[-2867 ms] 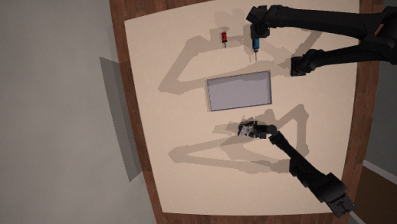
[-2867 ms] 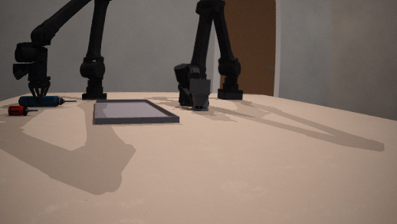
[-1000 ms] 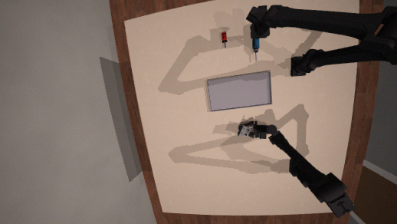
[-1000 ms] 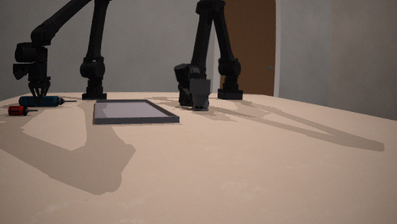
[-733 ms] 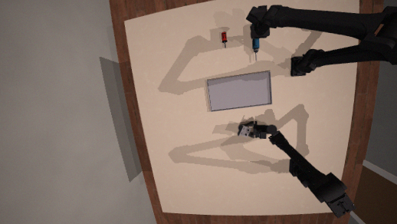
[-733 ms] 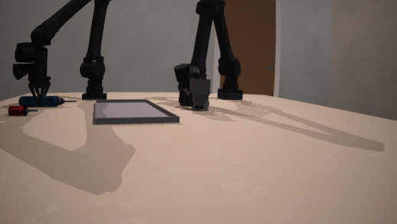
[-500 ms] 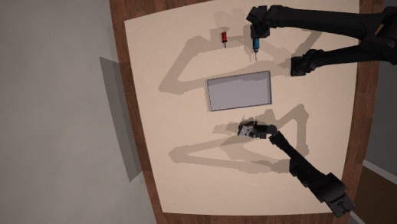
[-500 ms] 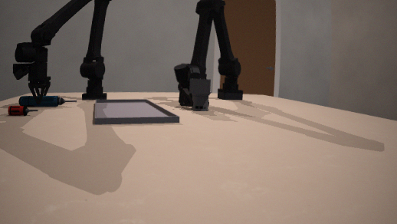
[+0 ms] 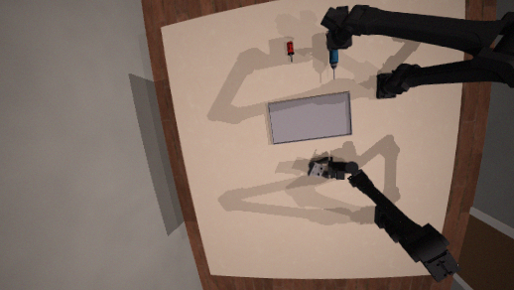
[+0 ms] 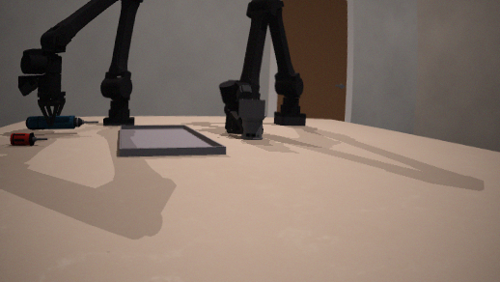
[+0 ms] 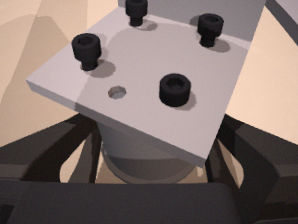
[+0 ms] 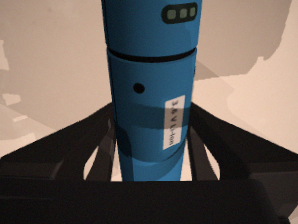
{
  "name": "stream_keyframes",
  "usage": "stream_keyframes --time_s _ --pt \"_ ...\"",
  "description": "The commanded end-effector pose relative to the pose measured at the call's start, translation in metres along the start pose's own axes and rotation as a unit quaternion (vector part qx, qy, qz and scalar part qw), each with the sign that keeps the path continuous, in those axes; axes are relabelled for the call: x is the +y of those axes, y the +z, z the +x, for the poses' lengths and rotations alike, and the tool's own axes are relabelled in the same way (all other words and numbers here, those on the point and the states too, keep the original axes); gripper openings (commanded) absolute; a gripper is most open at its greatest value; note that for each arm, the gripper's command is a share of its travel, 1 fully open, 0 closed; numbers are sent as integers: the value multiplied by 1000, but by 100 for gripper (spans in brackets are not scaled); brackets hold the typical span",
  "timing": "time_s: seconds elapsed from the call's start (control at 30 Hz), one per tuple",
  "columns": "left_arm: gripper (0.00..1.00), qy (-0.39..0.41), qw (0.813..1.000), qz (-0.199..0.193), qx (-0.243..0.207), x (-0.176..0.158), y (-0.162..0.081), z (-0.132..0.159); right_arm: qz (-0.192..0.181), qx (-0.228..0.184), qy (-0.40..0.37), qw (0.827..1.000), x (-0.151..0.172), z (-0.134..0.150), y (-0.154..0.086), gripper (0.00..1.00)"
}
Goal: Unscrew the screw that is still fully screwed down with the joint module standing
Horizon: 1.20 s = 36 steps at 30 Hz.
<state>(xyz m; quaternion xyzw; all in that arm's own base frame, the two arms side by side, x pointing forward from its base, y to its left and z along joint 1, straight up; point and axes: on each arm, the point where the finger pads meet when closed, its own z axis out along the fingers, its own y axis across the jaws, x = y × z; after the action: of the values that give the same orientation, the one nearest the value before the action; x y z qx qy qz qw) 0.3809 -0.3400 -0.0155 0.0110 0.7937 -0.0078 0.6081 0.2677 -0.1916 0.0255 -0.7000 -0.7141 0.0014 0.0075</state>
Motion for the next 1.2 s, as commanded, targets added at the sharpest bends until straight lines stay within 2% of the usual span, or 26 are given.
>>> stream_keyframes --time_s 0.0,0.37,0.53,0.57,0.93,1.1,1.17 --pt "59 6 1000 5 1 -3 -4 11 -25 -21 1 999 20 -21 -28 42" --pt "59 6 1000 5 1 -3 -4 11 -27 -22 1 999 19 -21 -48 42" --pt "59 6 1000 5 1 -3 -4 11 -16 -14 1 1000 18 -20 -39 42" --pt "59 6 1000 5 1 -3 -4 11 -27 -22 1 999 19 -20 -50 42" --pt "59 6 1000 5 1 -3 -4 11 -28 -23 1 999 18 -20 -69 42" --pt "59 6 1000 5 1 -3 -4 11 -17 -15 1 1000 18 -19 -61 42" --pt "59 6 1000 5 1 -3 -4 11 -28 -23 1 999 18 -20 -73 42"
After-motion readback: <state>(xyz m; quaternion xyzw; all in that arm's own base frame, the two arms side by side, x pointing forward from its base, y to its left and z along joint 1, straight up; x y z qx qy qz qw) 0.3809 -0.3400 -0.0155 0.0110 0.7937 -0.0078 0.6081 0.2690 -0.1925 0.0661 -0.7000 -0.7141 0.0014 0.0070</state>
